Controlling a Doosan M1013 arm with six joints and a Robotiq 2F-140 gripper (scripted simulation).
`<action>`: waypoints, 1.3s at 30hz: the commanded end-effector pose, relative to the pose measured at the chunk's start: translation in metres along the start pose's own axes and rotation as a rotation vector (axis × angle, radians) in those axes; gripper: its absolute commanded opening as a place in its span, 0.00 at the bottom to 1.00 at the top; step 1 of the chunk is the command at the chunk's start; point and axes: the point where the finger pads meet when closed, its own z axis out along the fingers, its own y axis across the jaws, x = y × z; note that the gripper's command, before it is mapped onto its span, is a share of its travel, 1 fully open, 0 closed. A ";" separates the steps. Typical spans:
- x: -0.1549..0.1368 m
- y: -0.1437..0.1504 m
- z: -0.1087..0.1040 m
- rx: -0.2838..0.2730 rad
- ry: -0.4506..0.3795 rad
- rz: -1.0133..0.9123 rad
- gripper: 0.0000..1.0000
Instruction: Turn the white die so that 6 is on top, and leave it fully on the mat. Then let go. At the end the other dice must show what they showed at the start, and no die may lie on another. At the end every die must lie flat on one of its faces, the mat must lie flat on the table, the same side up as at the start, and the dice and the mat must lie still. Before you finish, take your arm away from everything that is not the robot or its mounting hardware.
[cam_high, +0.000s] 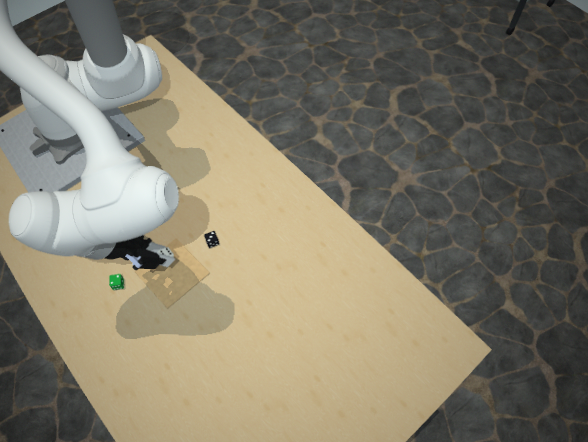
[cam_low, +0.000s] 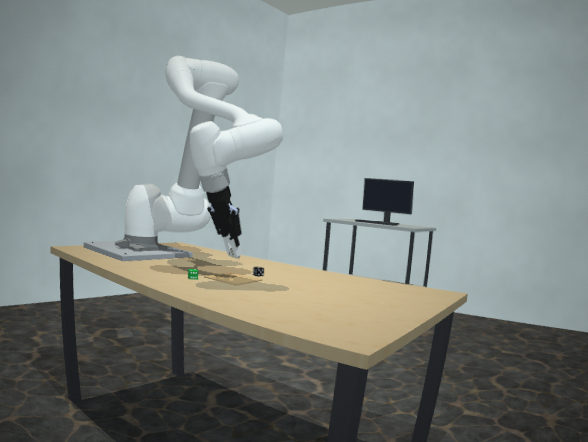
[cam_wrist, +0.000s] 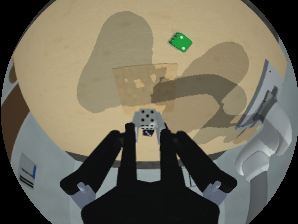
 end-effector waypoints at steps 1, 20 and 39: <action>0.001 -0.001 -0.001 0.005 -0.069 -0.005 0.16; 0.011 -0.001 0.000 0.006 -0.337 -0.006 0.16; 0.012 -0.001 0.001 0.006 -0.337 -0.006 0.16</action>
